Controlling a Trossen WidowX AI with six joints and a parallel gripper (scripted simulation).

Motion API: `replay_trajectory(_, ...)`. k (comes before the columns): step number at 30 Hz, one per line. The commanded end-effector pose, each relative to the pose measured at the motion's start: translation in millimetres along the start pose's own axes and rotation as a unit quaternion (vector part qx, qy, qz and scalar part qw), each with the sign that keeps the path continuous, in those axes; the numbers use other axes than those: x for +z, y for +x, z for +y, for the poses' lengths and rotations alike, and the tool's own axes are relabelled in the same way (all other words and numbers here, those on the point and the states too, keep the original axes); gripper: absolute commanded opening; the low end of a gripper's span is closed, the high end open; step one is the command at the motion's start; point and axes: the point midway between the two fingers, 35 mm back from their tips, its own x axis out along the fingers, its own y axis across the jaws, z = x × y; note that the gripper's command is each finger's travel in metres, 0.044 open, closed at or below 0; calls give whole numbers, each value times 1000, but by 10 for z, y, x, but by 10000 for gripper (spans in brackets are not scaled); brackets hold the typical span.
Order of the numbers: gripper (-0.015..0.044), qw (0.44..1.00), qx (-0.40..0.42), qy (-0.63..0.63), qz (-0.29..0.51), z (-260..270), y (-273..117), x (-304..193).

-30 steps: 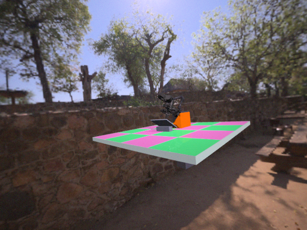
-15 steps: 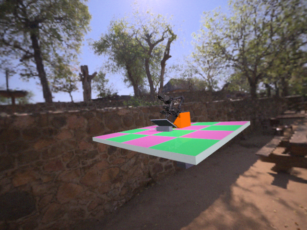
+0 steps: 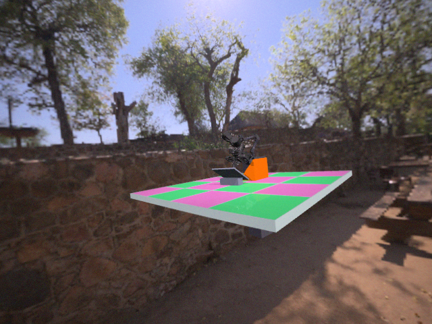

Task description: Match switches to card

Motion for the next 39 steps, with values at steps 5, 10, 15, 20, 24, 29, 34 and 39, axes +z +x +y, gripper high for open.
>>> replay_trajectory(5, 0, 1000, 2, -3, 2, 7, 7, -15)
replay_trajectory(10, 0, 1000, 2, -3, 2, 7, 7, -15)
replay_trajectory(15, 0, 1000, 2, -3, 2, 7, 11, -15)
replay_trajectory(20, 0, 1000, 2, -3, 2, 7, 18, -15)
replay_trajectory(24, 0, 1000, 2, -3, 2, 7, 23, -15)
replay_trajectory(29, 0, 1000, 2, -3, 2, 7, 30, -15)
replay_trajectory(34, 0, 1000, 2, -3, 2, 7, 37, -15)
replay_trajectory(39, 0, 1000, 2, -3, 2, 7, 44, -15)
